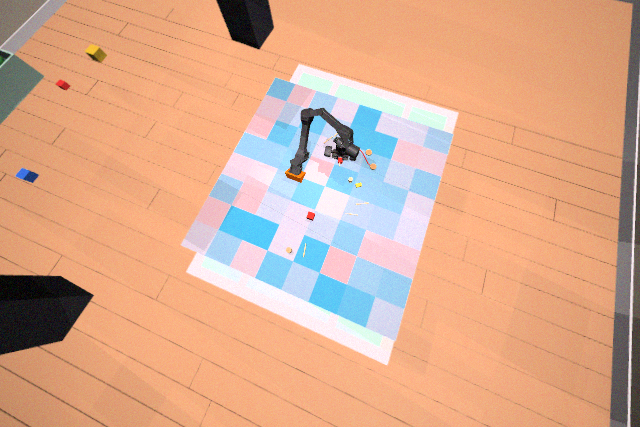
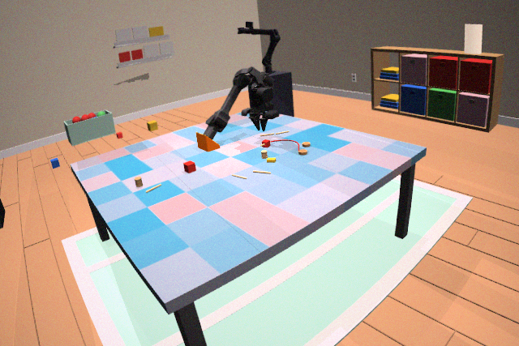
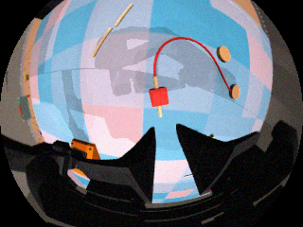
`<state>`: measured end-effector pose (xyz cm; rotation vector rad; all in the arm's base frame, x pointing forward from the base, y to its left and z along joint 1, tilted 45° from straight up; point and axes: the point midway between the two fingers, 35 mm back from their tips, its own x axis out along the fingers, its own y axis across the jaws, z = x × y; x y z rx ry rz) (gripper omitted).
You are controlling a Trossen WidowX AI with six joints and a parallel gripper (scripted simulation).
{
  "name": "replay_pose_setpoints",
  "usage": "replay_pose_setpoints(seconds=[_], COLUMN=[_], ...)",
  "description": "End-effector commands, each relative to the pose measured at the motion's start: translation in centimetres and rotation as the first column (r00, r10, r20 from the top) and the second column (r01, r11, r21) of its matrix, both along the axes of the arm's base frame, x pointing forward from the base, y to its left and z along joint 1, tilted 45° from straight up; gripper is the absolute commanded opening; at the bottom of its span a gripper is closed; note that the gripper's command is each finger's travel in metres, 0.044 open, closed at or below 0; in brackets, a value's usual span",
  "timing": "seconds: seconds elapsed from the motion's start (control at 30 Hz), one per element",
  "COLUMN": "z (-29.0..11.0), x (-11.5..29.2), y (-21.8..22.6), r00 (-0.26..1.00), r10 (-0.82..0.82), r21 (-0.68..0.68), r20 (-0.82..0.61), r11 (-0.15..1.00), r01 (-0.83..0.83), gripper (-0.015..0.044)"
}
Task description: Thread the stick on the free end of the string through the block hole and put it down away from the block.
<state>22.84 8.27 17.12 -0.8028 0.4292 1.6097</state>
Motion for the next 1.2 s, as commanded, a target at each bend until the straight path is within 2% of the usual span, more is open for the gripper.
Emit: replay_pose_setpoints(seconds=[0.0,1.17], z=[-0.2,-3.9], x=[0.0,0.2], y=[-0.1,3.5], r00=[1.000,1.000], r10=[0.021,0.021], r21=[-0.004,-0.008], r20=[0.020,0.022], r11=[1.000,1.000], r01=[-0.021,-0.021], gripper=[0.0123,0.0123])
